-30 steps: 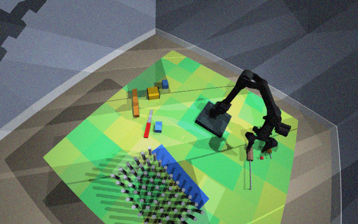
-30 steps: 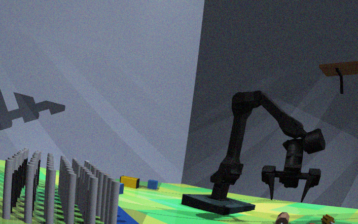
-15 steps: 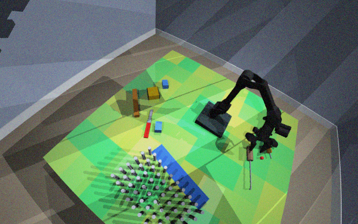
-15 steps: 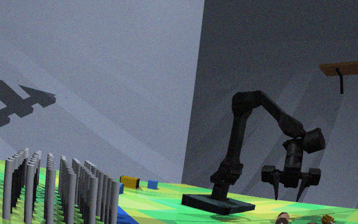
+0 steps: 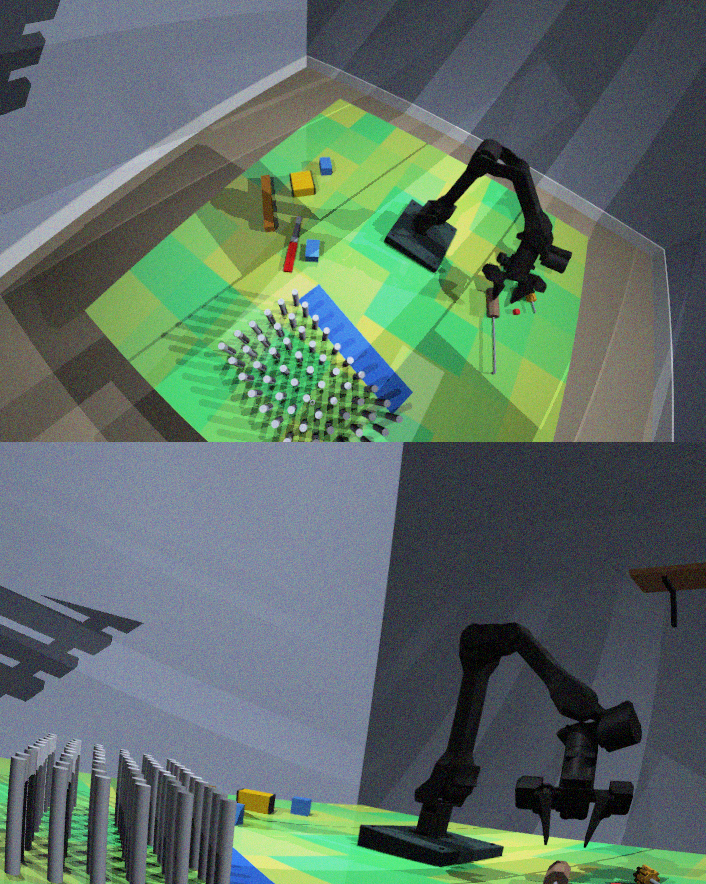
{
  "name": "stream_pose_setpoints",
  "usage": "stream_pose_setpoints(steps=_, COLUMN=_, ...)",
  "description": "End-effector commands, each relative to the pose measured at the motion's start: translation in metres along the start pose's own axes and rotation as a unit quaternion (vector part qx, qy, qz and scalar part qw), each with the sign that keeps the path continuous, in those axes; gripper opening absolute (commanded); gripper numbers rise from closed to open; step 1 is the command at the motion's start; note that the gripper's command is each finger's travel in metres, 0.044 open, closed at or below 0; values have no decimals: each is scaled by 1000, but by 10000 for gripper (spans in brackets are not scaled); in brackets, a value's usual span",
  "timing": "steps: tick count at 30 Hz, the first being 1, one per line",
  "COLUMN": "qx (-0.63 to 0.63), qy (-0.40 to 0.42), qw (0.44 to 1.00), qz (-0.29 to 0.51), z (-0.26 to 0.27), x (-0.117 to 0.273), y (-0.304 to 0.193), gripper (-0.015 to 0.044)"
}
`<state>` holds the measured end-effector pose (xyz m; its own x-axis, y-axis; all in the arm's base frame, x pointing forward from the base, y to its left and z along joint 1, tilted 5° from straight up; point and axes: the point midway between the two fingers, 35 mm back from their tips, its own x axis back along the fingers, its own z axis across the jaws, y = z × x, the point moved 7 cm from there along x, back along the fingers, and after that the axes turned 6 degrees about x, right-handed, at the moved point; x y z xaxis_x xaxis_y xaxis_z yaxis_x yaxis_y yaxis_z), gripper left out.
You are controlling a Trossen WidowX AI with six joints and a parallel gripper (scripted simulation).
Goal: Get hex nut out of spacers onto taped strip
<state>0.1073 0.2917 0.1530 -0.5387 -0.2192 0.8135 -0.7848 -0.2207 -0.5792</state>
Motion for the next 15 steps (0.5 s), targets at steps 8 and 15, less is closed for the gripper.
stream_pose_setpoints(steps=8, qx=2, qy=1, qw=1000, qz=-3, z=-2, x=-16, y=11, gripper=280)
stream_pose_setpoints(steps=15, qx=2, qy=1, qw=1000, qz=-3, z=-2, x=-25, y=17, gripper=280)
